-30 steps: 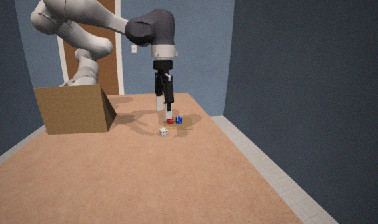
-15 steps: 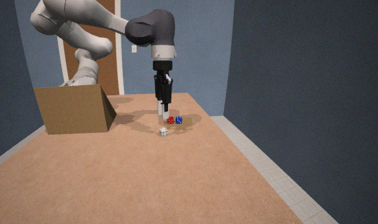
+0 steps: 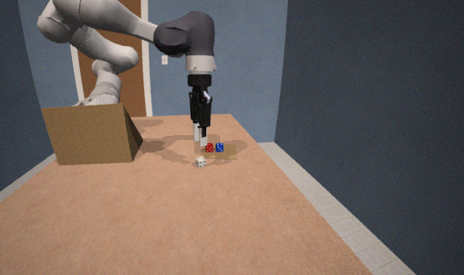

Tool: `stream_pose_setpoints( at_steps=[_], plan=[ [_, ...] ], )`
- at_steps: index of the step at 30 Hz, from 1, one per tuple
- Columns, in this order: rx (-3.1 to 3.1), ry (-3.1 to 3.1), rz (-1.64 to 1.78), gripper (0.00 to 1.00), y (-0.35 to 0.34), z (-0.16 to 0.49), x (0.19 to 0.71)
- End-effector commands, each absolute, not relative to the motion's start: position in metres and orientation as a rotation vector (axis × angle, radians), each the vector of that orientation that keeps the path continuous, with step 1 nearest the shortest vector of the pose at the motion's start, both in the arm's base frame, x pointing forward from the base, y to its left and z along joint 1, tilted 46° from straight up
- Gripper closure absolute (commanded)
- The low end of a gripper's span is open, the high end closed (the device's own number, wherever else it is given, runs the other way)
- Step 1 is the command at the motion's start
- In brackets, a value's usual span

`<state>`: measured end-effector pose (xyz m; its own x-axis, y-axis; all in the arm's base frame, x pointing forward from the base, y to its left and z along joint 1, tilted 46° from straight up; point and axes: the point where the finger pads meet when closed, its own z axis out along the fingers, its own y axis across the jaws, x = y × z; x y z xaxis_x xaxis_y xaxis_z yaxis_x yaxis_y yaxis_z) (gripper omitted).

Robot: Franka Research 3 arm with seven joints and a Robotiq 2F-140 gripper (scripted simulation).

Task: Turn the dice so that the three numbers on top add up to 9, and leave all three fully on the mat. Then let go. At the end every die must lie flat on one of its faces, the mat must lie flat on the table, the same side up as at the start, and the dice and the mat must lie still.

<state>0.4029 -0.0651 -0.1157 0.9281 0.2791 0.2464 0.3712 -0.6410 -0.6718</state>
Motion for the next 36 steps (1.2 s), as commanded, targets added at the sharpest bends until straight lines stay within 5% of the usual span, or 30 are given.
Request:
stream_pose_setpoints(
  at_steps=[1,36],
  plan=[
    [-2.304,-0.468,-0.154,0.72,-0.066,-0.116,0.402],
    [-2.304,-0.468,-0.154,0.72,-0.043,-0.139,0.401]
  ],
)
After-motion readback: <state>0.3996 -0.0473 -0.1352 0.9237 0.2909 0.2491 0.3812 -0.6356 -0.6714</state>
